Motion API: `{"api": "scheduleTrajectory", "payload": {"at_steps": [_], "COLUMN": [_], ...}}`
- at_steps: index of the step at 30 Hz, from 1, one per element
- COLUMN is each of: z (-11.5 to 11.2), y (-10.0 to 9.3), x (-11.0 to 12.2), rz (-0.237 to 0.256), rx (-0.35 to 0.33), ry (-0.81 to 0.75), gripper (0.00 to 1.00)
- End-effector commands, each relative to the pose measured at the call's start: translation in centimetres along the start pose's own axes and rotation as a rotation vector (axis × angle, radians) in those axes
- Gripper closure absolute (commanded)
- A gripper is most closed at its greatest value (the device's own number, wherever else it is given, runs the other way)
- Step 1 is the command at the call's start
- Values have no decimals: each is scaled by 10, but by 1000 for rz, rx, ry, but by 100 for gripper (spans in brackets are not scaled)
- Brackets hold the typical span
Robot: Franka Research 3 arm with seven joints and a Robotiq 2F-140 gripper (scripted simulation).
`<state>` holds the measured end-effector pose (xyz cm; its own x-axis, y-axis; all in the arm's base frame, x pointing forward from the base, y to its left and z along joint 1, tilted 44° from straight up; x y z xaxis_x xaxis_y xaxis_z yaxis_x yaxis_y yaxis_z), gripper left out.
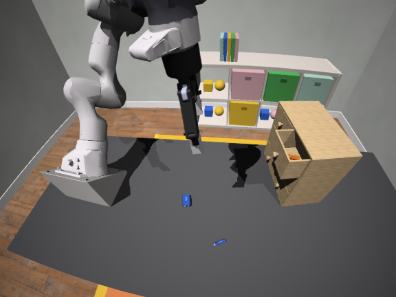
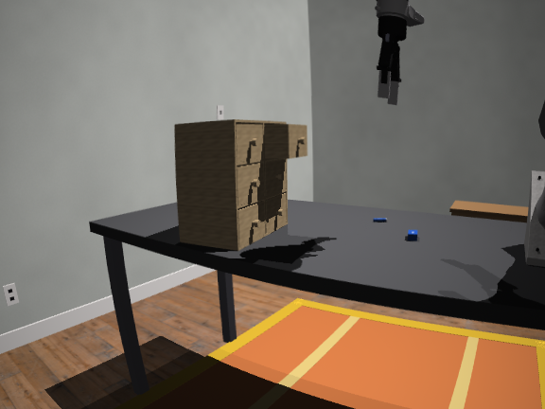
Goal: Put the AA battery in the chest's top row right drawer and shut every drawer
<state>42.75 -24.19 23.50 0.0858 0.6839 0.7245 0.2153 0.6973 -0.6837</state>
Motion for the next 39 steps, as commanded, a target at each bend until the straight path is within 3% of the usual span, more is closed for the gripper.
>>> {"api": "scheduleTrajectory", "payload": {"at_steps": [1, 6, 9, 23, 25, 32, 39], "z": [-8, -12, -13, -30, -30, -38, -45], "y": [3, 14, 17, 65, 65, 88, 105], "x": [-4, -3, -3, -1, -1, 0, 1], "rz": [2, -19, -23, -100, -100, -132, -155], "rx": [-92, -208, -234, -679, -679, -864, -999], "ry": [-28, -29, -29, -32, -32, -33, -33], "gripper": [0, 0, 0, 0, 0, 0, 0]}}
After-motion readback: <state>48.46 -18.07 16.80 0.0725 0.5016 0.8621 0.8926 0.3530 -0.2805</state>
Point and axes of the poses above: the point where the finger pads meet when closed, its own y axis out along the fingers, its own x axis across the jaws, z = x × y, the point moved 4 cm from there along -y, back along the fingers, and after that the axes turned 9 degrees about y, right-handed, at the moved point
